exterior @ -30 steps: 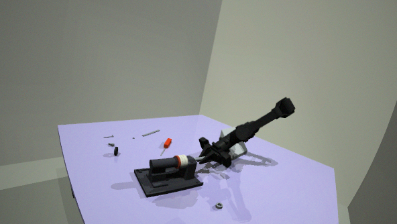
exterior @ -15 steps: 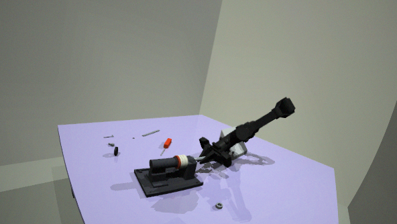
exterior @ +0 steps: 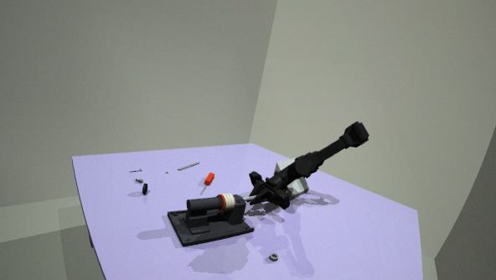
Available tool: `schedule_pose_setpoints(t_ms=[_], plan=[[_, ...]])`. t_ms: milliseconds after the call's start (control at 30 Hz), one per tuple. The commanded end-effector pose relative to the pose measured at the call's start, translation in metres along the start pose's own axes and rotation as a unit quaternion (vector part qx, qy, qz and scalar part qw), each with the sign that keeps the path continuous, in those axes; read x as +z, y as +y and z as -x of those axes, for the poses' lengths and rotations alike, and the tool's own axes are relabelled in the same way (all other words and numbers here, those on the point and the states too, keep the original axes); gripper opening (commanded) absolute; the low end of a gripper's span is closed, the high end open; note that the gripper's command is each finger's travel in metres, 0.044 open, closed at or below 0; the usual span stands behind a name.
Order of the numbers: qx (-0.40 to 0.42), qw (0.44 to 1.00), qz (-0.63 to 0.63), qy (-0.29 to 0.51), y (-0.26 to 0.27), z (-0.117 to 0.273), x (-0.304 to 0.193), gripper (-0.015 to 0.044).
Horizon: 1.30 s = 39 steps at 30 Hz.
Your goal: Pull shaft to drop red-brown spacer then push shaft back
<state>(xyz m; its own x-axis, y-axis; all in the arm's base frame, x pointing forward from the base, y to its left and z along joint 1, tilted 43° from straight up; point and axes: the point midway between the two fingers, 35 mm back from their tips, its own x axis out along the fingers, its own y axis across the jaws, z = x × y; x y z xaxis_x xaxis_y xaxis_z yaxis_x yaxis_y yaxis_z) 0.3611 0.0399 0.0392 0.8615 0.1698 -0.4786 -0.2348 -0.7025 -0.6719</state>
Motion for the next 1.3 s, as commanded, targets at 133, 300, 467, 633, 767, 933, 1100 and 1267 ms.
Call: schedule_pose_setpoints(t_ms=[133, 300, 467, 633, 767, 933, 1100, 1267], plan=[[-0.002, 1.0, -0.002, -0.001, -0.0008, 0.0013, 0.0006, 0.0], [-0.002, 1.0, -0.002, -0.001, -0.0008, 0.0017, 0.0009, 0.0], [-0.002, 1.0, -0.002, -0.001, -0.0008, 0.0021, 0.0012, 0.0], [-0.002, 1.0, -0.002, -0.001, -0.0008, 0.0026, 0.0014, 0.0], [-0.002, 1.0, -0.002, -0.001, -0.0008, 0.0029, 0.0016, 0.0], [-0.002, 1.0, -0.002, -0.001, -0.0008, 0.0034, 0.0019, 0.0], [-0.002, 1.0, -0.002, -0.001, -0.0008, 0.0038, 0.0021, 0.0], [-0.002, 1.0, -0.002, -0.001, -0.0008, 0.0042, 0.0024, 0.0]])
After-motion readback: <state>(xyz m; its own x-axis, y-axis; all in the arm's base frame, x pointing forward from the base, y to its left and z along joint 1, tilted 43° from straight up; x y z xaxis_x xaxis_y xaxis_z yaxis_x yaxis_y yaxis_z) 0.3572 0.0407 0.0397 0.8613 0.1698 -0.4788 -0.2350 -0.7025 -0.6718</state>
